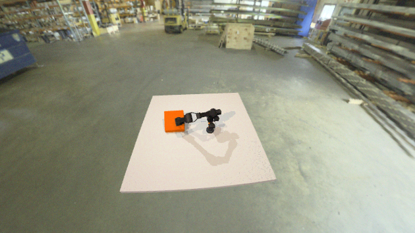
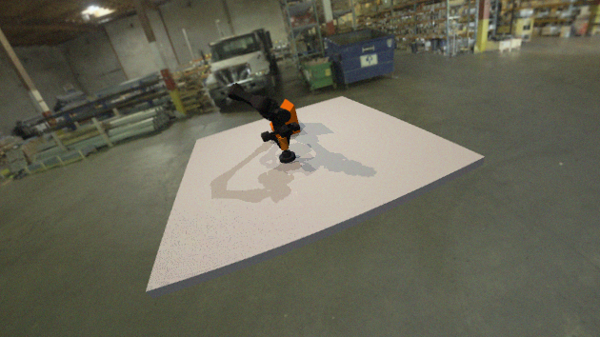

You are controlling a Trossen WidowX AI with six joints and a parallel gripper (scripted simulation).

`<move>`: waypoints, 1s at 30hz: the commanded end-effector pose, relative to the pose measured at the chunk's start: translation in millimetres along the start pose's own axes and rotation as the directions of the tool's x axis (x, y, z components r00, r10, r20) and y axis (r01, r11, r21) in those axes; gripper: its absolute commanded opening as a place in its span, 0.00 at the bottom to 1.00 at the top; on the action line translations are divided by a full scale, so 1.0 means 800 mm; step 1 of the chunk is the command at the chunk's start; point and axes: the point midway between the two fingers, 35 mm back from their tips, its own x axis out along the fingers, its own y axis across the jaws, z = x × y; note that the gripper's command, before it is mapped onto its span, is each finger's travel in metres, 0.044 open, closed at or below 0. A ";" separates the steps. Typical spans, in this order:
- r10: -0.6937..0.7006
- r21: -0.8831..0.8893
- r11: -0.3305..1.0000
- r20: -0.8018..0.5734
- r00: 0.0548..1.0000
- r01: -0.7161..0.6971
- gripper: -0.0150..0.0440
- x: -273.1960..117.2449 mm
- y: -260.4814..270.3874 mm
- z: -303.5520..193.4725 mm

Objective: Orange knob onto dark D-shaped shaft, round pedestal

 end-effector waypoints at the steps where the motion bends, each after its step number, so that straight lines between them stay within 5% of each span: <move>1: -0.001 -0.051 0.999 0.005 1.000 0.002 0.25 -0.004 0.001 -0.001; 6: -0.001 -0.206 0.979 0.005 1.000 0.002 0.25 -0.002 0.002 -0.003; 30: -0.001 -0.205 0.979 0.005 1.000 0.002 0.25 0.002 0.001 0.000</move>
